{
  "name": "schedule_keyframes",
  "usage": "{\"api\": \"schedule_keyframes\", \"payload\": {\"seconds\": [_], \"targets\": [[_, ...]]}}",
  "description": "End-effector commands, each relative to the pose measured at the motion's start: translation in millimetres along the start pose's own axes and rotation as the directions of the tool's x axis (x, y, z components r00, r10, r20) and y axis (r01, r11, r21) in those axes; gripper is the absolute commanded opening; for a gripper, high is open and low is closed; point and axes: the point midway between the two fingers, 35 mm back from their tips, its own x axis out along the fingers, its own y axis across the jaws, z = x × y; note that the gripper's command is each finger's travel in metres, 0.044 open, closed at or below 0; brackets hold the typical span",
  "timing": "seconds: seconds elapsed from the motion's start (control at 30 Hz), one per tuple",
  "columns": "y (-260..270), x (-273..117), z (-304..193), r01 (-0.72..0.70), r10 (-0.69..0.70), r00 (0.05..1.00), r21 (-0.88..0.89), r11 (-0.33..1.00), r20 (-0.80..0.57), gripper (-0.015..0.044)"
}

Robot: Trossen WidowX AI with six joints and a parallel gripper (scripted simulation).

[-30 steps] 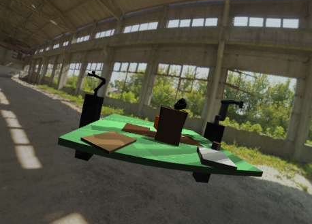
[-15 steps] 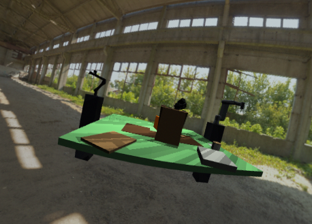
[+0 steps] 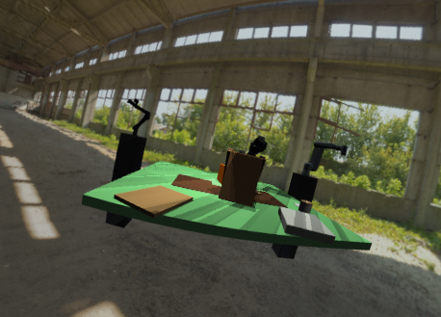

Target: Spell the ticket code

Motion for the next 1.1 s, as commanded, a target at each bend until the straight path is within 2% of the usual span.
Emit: {"api": "schedule_keyframes", "payload": {"seconds": [0.0,0.3,1.07], "targets": [[6.8,2.5,4.8,-0.001,0.0,0.991,-0.011,1.0,-0.131,0.0],[25.4,3.2,14.7,-0.045,0.042,0.903,0.003,0.999,-0.428,0.0],[24.3,12.2,16.5,-0.047,0.043,0.901,0.003,0.999,-0.432,0.0]]}}
